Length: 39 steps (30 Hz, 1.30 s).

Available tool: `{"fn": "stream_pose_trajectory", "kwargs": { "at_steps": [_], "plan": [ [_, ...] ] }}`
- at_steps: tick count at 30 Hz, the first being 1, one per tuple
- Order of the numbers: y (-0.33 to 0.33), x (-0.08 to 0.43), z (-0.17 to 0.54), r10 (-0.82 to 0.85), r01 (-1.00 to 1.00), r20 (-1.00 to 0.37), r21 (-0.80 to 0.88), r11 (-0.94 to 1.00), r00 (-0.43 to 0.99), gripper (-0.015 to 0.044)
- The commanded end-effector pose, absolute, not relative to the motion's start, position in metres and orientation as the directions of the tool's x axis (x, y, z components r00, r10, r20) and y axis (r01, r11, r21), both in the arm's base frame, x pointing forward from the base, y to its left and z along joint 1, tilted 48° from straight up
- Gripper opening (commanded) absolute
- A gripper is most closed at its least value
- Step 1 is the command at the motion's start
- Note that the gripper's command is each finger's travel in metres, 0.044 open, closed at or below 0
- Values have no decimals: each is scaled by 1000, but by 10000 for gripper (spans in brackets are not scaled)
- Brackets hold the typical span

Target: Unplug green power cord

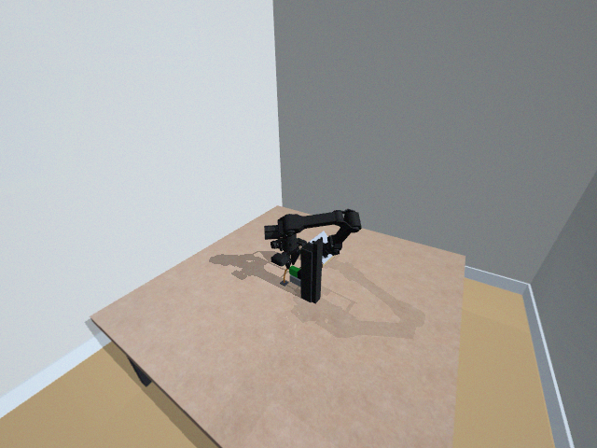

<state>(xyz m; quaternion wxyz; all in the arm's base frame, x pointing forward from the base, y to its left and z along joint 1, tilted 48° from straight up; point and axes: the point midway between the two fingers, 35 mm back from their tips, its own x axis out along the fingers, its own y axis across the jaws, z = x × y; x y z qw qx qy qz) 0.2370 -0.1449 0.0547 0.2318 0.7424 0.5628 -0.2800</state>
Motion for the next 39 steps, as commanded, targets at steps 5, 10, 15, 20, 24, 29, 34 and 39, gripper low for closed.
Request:
{"fn": "stream_pose_trajectory", "kwargs": {
  "at_steps": [5,10,15,20,24,29,34,39],
  "plan": [
    [-136,238,64,708,964,-674,27,-263,212,160],
    [-135,238,63,708,964,-674,27,-263,212,160],
    [-132,239,60,708,964,-674,27,-263,212,160],
    [-127,241,56,708,964,-673,27,-263,212,160],
    [-130,240,57,707,966,-675,28,-258,209,107],
    [-130,240,57,707,966,-675,28,-258,209,35],
    [-130,240,57,707,966,-675,28,-258,209,2],
    [-133,240,54,707,966,-676,28,-258,209,0]
  ]
}}
